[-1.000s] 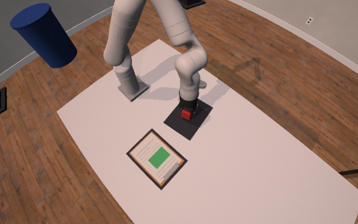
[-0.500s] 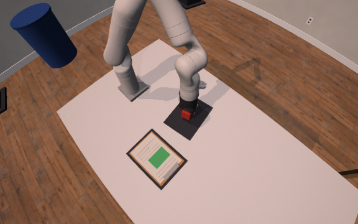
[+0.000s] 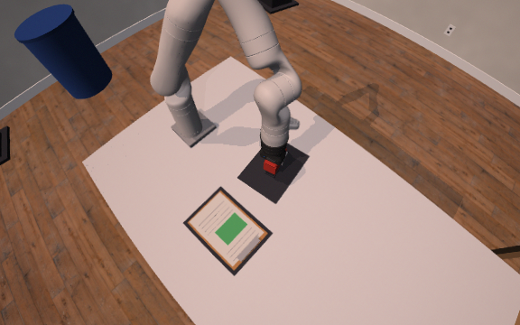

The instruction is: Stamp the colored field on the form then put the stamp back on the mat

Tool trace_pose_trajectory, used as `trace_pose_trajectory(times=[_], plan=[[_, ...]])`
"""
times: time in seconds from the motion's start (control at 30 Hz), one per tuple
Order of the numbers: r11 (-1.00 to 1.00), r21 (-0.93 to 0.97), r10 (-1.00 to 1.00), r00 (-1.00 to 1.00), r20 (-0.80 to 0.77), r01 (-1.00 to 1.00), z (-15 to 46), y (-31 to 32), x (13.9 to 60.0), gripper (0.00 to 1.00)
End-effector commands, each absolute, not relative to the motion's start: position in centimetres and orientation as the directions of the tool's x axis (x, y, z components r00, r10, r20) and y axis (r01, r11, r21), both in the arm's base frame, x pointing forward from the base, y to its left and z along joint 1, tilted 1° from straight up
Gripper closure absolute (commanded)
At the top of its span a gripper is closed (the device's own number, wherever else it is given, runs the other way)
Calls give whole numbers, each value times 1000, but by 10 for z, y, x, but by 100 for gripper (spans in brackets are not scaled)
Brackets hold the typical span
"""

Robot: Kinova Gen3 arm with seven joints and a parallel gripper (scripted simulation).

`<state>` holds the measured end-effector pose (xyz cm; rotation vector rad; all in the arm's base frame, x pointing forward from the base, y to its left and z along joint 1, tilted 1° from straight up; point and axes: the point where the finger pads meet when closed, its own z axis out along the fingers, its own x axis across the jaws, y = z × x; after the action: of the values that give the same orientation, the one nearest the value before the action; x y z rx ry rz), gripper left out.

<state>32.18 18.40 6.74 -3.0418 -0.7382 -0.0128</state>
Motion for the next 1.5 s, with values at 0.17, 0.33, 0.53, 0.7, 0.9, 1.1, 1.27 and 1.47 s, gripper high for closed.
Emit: trace_pose_trajectory(times=[0.17,0.33,0.53,0.7,0.9,1.1,1.27,1.47], plan=[[-889,-9,458,889,11,458,67,184,322,0],[-889,-9,458,889,11,458,66,184,322,0],[-889,-9,458,889,11,458,65,184,322,0],[-889,-9,458,889,11,458,64,184,322,0],[-889,-9,458,889,11,458,63,184,322,0],[-889,-9,458,889,11,458,63,184,322,0],[-889,-9,458,889,11,458,62,184,322,0],[-889,-9,458,889,11,458,61,184,322,0]])
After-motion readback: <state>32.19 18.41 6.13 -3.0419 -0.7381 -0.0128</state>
